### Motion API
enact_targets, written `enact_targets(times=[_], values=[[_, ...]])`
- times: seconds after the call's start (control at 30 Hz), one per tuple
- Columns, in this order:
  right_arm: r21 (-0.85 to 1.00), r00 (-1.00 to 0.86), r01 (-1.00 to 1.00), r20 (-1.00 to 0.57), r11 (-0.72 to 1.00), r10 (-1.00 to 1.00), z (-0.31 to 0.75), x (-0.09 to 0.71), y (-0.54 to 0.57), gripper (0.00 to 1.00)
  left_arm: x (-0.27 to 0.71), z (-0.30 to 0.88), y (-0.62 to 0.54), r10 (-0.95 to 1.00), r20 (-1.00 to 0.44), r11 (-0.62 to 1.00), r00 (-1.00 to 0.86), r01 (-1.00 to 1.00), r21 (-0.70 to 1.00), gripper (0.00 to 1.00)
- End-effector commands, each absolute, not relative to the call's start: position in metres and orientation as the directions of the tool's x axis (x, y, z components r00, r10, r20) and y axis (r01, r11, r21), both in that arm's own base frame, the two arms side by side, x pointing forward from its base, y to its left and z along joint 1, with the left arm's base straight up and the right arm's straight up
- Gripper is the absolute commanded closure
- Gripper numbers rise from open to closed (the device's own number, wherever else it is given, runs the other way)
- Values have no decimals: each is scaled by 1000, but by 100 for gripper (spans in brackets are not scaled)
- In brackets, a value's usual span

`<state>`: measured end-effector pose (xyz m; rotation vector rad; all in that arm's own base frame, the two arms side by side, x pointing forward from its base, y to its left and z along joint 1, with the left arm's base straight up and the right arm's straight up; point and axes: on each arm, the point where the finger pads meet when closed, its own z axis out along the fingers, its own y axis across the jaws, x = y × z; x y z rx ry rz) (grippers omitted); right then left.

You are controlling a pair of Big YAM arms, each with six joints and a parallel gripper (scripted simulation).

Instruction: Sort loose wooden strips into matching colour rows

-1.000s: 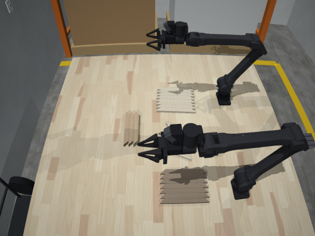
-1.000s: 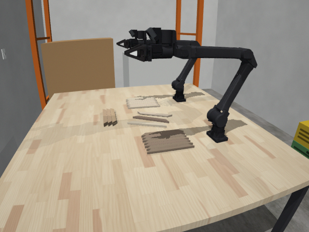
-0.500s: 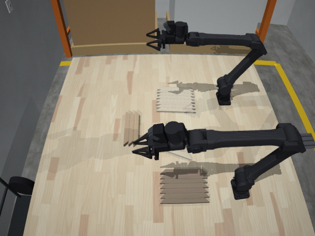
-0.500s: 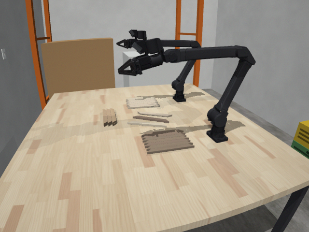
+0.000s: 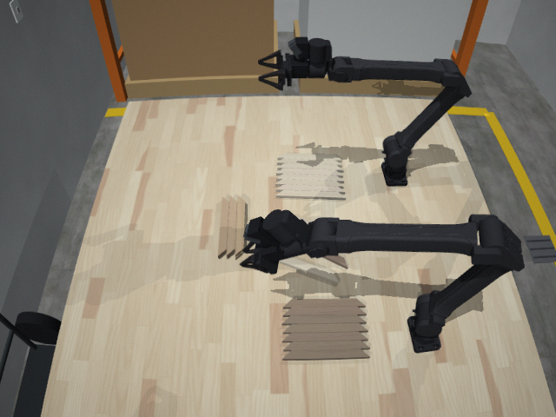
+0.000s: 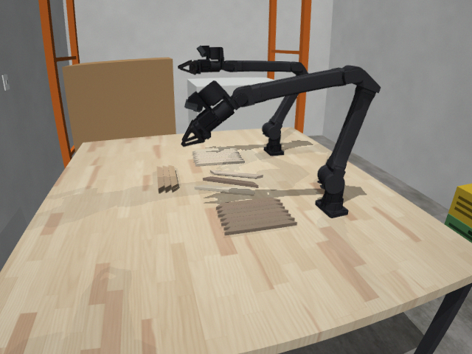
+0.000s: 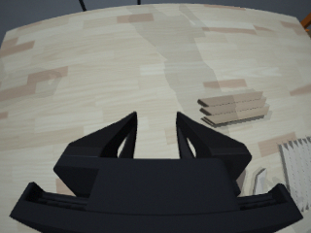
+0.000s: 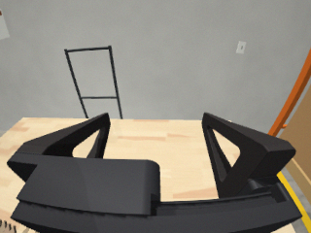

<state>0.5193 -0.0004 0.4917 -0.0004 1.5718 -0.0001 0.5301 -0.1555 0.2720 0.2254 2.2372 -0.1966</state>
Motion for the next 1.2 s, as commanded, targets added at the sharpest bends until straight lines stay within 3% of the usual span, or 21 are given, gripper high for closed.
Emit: enact_targets(times=[0.0, 0.3, 0.73, 1.13, 1.17], values=[[13, 3, 18, -1000, 1000, 13, 495, 522, -9, 0, 535, 271, -198, 124, -741, 957, -660, 276, -86, 58], [13, 9, 18, -1000, 1000, 13, 498, 523, -9, 0, 499, 200, -241, 229, -565, 942, -793, 327, -77, 58], [14, 24, 18, -1000, 1000, 13, 507, 522, -9, 0, 396, 90, -296, 422, -146, 902, -895, 430, -32, 58], [14, 36, 18, -999, 1000, 13, 514, 522, -9, 0, 361, 58, -295, 475, -25, 880, -879, 476, -8, 58], [14, 37, 18, -999, 1000, 13, 515, 522, -9, 0, 340, 41, -286, 494, 32, 869, -869, 494, 2, 58]])
